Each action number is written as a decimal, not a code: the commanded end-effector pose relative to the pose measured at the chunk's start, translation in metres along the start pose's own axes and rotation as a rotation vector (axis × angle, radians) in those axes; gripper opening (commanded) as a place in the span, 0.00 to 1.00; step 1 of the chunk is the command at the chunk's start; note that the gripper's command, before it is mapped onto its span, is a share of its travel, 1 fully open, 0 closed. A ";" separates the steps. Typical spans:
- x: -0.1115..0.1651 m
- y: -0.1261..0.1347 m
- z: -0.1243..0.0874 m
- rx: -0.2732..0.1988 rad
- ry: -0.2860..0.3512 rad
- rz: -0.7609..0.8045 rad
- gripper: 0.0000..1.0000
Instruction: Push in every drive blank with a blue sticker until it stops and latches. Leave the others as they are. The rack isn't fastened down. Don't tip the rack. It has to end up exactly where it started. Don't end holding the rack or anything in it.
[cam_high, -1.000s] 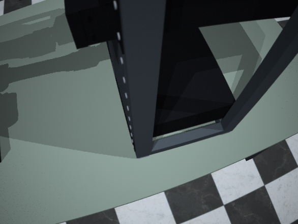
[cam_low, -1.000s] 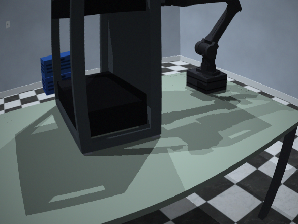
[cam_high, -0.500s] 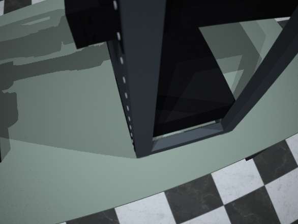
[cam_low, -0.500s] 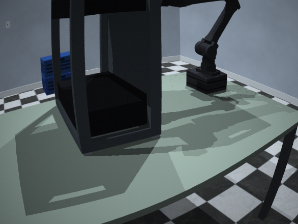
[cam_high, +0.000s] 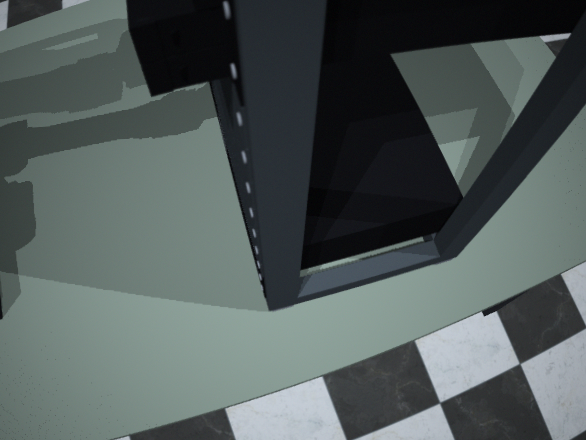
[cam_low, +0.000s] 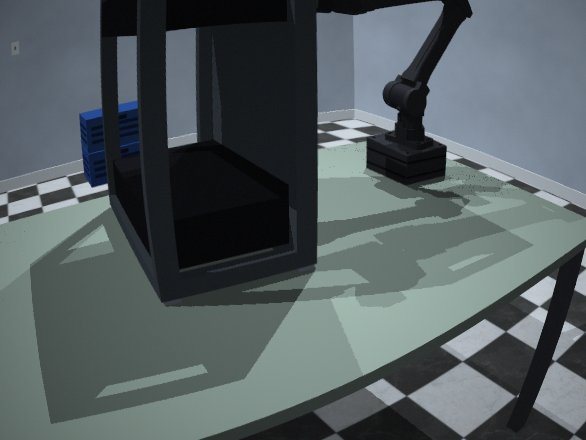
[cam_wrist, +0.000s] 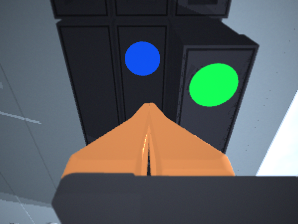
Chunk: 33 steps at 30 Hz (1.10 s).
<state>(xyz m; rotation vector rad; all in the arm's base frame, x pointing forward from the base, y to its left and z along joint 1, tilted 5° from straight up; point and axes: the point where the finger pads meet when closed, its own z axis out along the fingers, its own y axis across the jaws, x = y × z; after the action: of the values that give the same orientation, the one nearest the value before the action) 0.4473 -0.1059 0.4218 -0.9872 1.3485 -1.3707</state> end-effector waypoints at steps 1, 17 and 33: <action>0.005 0.000 0.015 -0.005 0.011 -0.005 0.00; 0.005 0.000 0.015 -0.005 0.011 -0.005 0.00; 0.004 0.011 -0.026 -0.027 0.009 -0.005 0.00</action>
<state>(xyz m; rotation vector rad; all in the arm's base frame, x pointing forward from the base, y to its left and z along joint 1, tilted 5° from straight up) 0.4388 -0.1040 0.3926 -1.0255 1.4001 -1.3401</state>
